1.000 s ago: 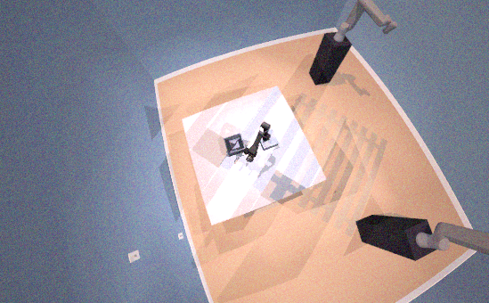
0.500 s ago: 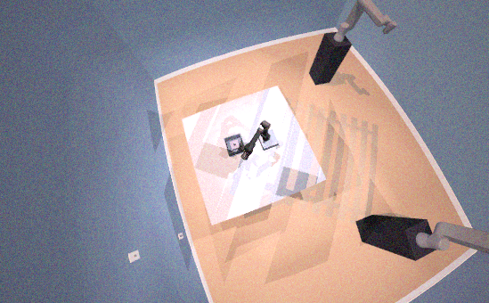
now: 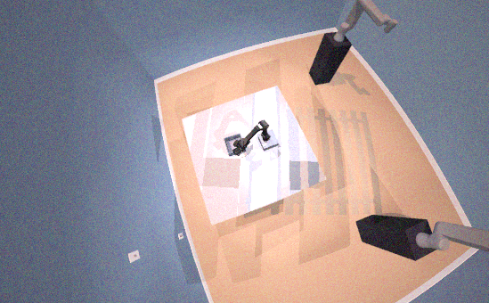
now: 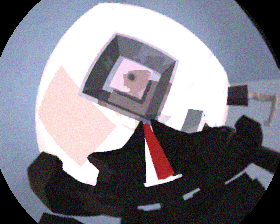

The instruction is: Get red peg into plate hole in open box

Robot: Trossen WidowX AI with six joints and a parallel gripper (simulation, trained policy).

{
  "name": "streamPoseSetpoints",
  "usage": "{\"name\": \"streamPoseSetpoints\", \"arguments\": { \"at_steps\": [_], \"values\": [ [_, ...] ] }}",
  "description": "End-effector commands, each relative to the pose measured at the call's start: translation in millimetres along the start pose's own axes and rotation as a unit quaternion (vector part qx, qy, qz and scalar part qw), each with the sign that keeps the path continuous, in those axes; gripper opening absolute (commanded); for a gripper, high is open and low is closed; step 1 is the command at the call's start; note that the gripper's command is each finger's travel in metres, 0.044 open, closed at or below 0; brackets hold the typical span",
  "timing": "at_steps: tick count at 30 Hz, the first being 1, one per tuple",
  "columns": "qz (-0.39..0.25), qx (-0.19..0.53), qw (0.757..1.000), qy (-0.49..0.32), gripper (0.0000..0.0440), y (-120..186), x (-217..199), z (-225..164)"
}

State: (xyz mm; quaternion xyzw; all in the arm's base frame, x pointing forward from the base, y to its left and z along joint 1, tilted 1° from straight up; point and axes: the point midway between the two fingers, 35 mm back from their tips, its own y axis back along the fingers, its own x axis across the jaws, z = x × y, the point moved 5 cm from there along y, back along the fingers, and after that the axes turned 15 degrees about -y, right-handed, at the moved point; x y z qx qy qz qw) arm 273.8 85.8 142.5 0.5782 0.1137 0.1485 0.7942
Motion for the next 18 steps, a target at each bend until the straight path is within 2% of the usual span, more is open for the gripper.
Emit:
{"name": "streamPoseSetpoints", "arguments": {
  "at_steps": [1,18],
  "values": [
    [0.002,-0.005,1.0,-0.01,0.0,-3.6,5.5,14.3],
    [0.006,0.008,1.0,-0.014,0.0,-45.6,26.5,84.2]
  ]
}}
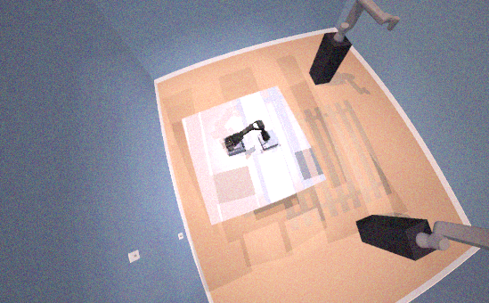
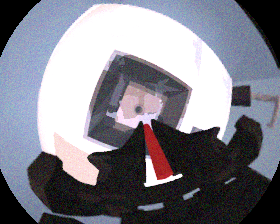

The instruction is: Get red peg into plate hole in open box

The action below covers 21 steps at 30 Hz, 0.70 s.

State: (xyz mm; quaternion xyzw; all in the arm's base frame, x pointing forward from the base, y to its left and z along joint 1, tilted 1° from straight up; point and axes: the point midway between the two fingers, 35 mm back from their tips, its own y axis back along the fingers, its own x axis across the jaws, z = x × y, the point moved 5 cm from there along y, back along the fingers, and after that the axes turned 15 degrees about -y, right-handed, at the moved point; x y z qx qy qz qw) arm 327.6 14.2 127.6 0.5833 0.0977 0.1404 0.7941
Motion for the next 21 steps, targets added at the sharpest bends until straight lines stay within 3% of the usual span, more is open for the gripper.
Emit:
{"name": "streamPoseSetpoints", "arguments": {
  "at_steps": [1,9,15,19,21],
  "values": [
    [0.003,0.007,1.0,0.007,0.0,-8.3,3.8,9.1],
    [0.006,0.03,0.999,0.036,0.0004,-37.2,8.6,20.0],
    [0.0,0.053,0.997,0.054,0.013,-57.5,10.0,20.8],
    [0.006,0.061,0.996,0.068,0.0152,-60.7,15.0,28.3],
    [0.008,0.067,0.995,0.068,0.0204,-59.6,19.2,31.4]
  ]
}}
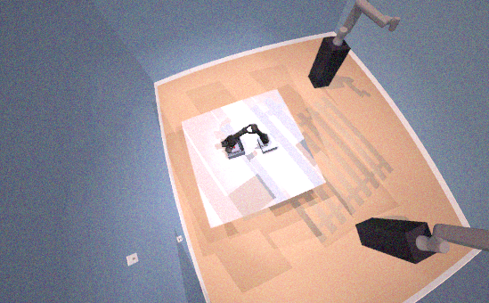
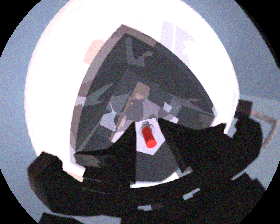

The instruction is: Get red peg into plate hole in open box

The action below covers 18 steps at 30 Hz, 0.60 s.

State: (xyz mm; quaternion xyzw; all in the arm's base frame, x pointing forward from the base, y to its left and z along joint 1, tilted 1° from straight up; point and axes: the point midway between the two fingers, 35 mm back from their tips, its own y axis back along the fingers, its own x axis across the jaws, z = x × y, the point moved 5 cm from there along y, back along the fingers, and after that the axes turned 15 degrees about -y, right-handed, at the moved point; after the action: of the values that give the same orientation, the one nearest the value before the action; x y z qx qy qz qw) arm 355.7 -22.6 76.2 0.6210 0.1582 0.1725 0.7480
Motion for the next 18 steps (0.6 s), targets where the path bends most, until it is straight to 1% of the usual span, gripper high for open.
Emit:
{"name": "streamPoseSetpoints", "arguments": {
  "at_steps": [1,9,10,18],
  "values": [
    [0.01,0.007,1.0,0.002,0.0229,4.2,7.2,6.8],
    [0.029,0.037,0.999,0.0,0.043,12.7,30.0,23.7],
    [0.035,0.041,0.999,-0.001,0.044,15.4,34.0,25.8],
    [0.092,0.054,0.994,0.006,0.044,32.2,65.2,36.9]
  ]
}}
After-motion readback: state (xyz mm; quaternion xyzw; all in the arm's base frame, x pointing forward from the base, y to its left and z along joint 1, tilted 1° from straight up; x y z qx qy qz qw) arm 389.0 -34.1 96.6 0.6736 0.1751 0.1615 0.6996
